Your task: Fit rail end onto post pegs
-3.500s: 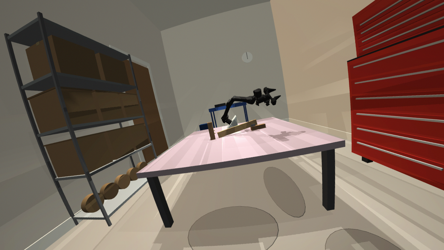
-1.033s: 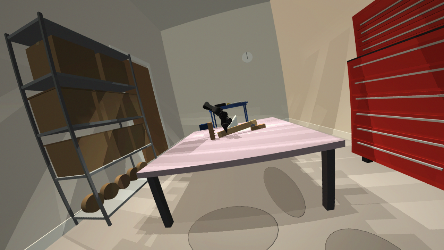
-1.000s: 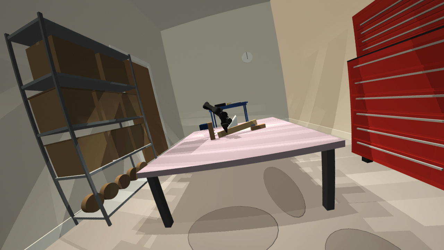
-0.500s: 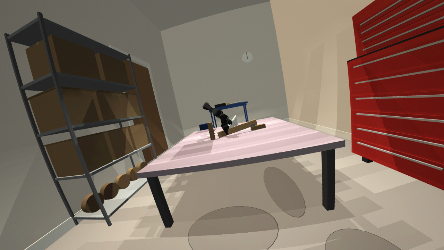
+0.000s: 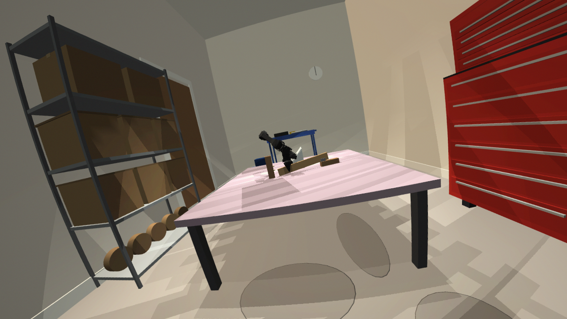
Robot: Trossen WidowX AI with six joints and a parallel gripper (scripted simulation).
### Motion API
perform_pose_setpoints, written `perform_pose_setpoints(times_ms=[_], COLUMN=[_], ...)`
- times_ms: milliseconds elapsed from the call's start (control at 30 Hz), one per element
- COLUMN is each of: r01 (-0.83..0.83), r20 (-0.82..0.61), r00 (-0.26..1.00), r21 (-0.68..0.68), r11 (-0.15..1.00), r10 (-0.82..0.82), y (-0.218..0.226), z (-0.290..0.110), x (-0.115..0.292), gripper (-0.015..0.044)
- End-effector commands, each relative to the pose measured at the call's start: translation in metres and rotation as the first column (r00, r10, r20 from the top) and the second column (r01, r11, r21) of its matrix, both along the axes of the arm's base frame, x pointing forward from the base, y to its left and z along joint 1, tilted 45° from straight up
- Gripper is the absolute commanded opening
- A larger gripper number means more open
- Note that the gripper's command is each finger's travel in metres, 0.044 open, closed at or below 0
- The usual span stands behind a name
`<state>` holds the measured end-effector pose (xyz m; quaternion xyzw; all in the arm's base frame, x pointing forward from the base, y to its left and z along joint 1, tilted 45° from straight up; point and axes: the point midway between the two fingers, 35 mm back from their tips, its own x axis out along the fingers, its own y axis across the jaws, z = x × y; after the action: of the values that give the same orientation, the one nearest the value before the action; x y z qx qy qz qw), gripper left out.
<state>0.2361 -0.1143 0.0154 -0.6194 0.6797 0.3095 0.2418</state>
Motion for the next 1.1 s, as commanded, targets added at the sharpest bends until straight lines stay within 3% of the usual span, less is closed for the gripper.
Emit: perform_pose_setpoints(times_ms=[0, 233, 1067], r01=[-0.004, -0.004, -0.004], r20=[-0.004, -0.004, -0.004], r00=[1.0, 1.0, 1.0], r21=[-0.005, -0.005, -0.005], r11=[1.0, 1.0, 1.0], r10=[0.004, 0.004, 0.004], y=[-0.0008, -0.0008, 0.0052], z=[0.0003, 0.0003, 0.0049], x=[0.0, 0.0, 0.0009], gripper=[0.0066, 0.0, 0.0])
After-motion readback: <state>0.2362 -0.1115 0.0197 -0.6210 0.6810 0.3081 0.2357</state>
